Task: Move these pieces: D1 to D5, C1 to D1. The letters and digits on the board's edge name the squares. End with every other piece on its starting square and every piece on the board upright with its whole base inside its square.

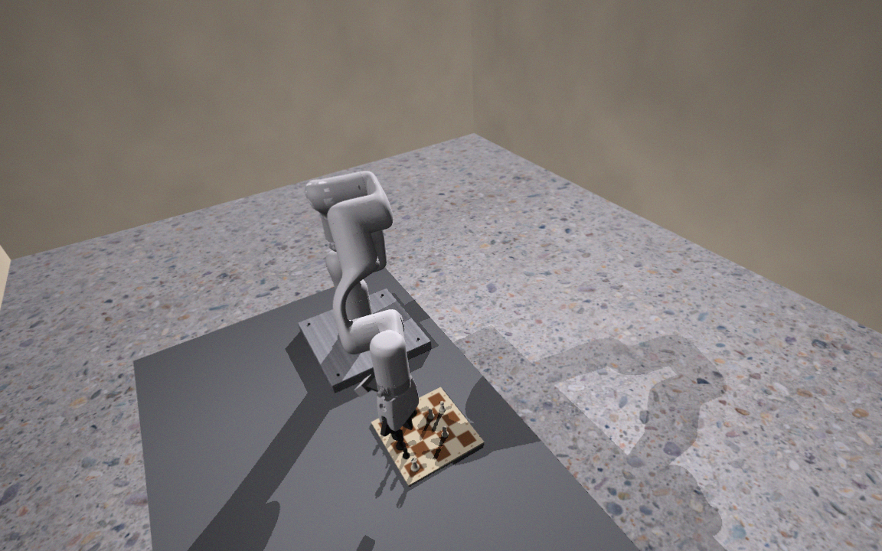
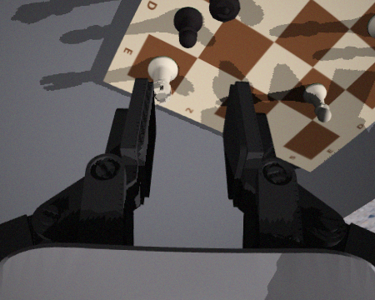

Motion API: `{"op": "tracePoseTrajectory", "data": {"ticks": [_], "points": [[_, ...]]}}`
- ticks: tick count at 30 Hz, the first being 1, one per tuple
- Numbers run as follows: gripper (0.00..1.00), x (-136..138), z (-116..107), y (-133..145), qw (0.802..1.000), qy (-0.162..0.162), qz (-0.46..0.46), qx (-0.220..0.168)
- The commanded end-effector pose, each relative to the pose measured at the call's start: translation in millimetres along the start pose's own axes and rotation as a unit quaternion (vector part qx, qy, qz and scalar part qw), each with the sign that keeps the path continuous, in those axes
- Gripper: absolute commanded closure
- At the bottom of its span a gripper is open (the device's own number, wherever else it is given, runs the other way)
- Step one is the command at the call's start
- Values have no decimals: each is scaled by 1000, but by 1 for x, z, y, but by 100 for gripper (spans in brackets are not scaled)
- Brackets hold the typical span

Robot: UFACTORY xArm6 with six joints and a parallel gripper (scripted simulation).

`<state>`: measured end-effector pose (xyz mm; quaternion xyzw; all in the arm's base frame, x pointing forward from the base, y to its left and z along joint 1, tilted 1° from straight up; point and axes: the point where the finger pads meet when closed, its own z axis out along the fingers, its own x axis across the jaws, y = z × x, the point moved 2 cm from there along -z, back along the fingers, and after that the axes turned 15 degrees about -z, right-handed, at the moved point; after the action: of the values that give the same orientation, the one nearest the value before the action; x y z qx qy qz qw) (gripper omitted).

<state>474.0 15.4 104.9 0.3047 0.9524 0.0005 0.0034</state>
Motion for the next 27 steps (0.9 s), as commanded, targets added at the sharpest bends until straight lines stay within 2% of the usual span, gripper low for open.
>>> {"op": "tracePoseTrajectory", "data": {"ticks": [1,12,27], "points": [[66,-1,-2,1,1000,-2,0,-1],[66,-1,1,1,1000,-2,0,-1],[66,-1,16,1,1000,-2,0,-2]]}}
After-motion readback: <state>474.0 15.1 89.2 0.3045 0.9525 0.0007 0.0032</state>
